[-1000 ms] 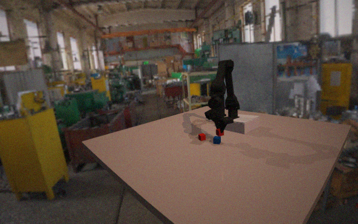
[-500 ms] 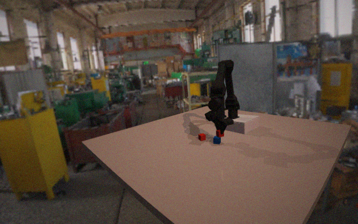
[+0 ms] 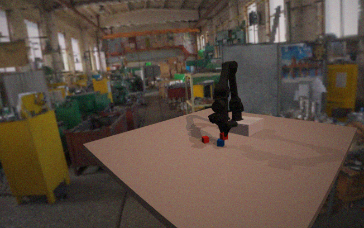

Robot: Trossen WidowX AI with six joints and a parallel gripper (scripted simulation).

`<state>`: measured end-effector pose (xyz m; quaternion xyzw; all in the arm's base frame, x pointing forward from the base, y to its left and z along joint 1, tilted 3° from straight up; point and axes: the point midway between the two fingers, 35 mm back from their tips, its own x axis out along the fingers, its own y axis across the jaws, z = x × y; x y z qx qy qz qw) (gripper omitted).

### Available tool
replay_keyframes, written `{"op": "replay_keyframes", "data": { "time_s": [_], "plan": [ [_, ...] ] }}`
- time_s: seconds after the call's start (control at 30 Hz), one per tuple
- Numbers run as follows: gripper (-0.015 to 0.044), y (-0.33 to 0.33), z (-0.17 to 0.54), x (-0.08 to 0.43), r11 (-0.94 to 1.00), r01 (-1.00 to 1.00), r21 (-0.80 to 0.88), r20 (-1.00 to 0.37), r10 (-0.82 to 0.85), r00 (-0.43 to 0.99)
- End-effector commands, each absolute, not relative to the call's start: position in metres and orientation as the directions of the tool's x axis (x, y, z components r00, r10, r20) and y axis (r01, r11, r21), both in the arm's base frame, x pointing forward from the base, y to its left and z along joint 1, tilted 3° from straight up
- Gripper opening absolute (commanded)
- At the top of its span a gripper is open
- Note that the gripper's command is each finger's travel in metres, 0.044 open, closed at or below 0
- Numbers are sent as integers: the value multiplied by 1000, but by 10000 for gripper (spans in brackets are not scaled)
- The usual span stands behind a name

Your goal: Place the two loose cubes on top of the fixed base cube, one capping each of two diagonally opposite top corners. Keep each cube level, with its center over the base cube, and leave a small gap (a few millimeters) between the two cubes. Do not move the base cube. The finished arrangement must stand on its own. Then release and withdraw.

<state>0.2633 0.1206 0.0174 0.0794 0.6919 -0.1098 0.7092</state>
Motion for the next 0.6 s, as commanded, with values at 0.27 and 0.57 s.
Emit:
{"op": "replay_keyframes", "data": {
  "time_s": [0.27,0.57],
  "plan": [
    [205,121,28,263,963,266,-39,-999,-46,18],
    [205,122,40,263,963,266,-39,-999,-46,18]
  ]
}}
